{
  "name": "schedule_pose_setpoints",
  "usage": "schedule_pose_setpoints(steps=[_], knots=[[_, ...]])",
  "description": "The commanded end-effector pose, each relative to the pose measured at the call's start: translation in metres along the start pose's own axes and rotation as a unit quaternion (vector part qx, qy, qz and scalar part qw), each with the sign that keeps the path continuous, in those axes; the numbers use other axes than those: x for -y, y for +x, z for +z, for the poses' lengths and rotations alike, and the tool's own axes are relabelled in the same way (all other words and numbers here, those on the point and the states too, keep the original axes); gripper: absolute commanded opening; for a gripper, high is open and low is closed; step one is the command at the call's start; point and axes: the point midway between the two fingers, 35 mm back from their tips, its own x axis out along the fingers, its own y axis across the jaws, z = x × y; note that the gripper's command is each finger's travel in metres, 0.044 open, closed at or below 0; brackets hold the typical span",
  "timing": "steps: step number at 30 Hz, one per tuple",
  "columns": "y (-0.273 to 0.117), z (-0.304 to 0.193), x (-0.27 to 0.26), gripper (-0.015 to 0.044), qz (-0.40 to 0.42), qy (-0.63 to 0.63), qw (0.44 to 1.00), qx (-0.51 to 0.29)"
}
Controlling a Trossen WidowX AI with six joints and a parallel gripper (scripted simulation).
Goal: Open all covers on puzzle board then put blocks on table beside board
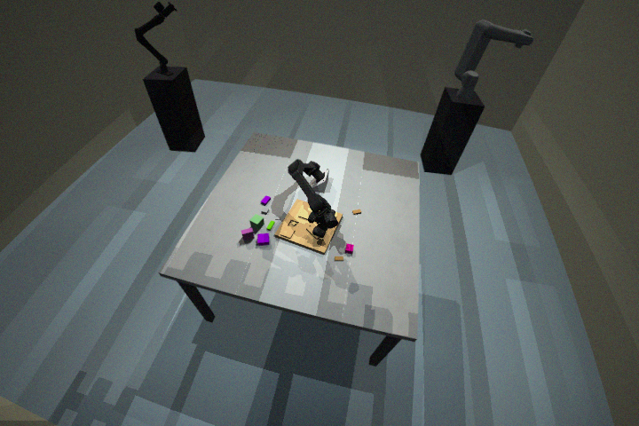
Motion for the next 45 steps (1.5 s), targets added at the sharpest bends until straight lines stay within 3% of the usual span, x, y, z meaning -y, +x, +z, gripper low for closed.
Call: schedule_pose_setpoints(steps=[1, 45], knots=[[0.001, 0.000, -0.004, 0.0000, 0.001, -0.003, 1.000, 0.003], [0.001, 0.019, -0.049, 0.0000, 0.002, -0.002, 1.000, 0.004]])
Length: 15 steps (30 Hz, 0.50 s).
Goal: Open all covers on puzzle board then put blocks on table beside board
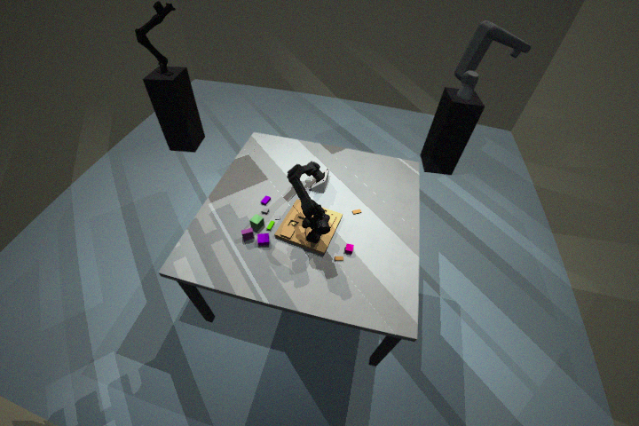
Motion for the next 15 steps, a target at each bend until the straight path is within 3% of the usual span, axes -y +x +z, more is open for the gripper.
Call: schedule_pose_setpoints(steps=[1, 15], knots=[[0.000, 0.004, -0.005, 0.0000, 0.002, -0.001, 1.000, 0.002], [0.000, 0.015, -0.015, 0.0000, 0.002, -0.001, 1.000, 0.003]])
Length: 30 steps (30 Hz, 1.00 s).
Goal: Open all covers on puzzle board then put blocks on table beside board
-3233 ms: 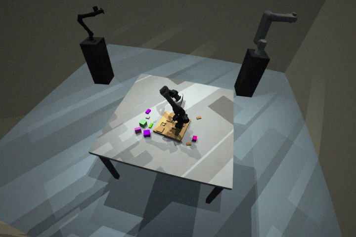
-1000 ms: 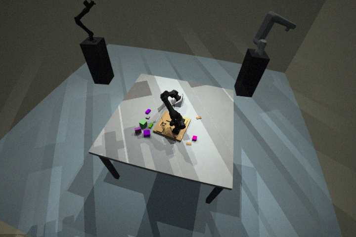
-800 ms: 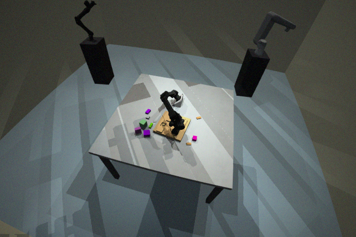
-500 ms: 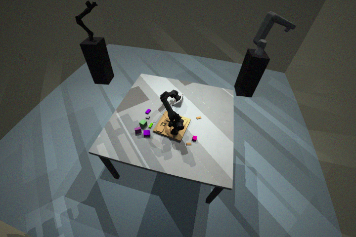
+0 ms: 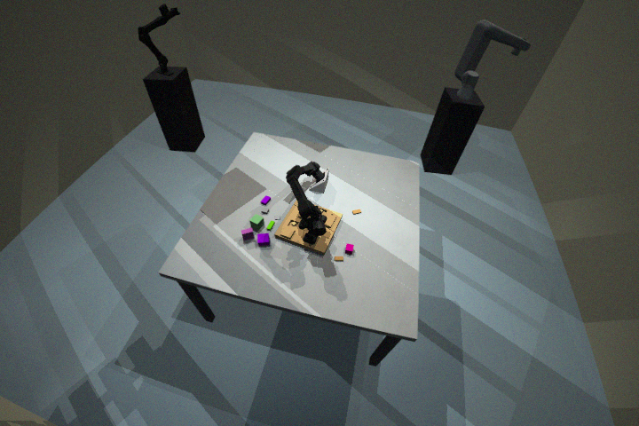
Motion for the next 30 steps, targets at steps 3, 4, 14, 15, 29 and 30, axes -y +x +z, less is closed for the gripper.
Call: schedule_pose_setpoints(steps=[3, 4, 14, 15, 29, 30], knots=[[-0.001, 0.005, -0.004, 0.0000, 0.002, -0.002, 1.000, 0.002], [-0.001, 0.006, -0.005, 0.0000, 0.002, -0.002, 1.000, 0.003], [-0.001, 0.017, -0.012, 0.0000, 0.002, -0.002, 1.000, 0.003], [-0.001, 0.018, -0.012, 0.0000, 0.002, -0.002, 1.000, 0.003], [-0.012, 0.020, -0.015, 0.0000, 0.002, -0.002, 1.000, 0.002], [-0.013, 0.020, -0.015, 0.0000, 0.002, -0.002, 1.000, 0.002]])
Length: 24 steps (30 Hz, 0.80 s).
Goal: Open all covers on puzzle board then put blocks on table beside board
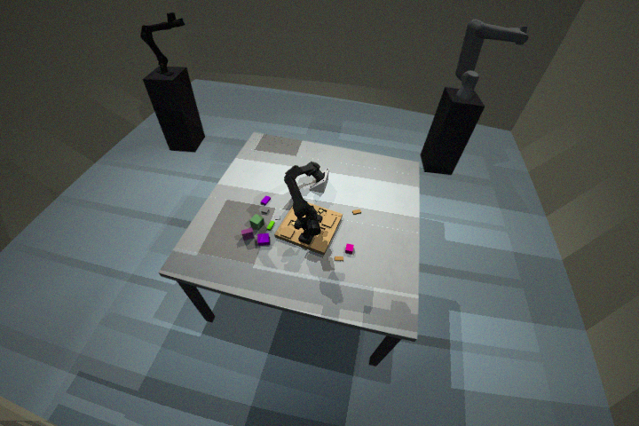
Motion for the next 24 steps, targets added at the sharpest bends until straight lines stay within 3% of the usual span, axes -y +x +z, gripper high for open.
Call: schedule_pose_setpoints(steps=[1, 24], knots=[[-0.006, 0.000, -0.001, 0.0000, 0.002, 0.002, 1.000, 0.001], [-0.036, 0.000, -0.001, 0.0000, 0.002, 0.001, 1.000, 0.000]])
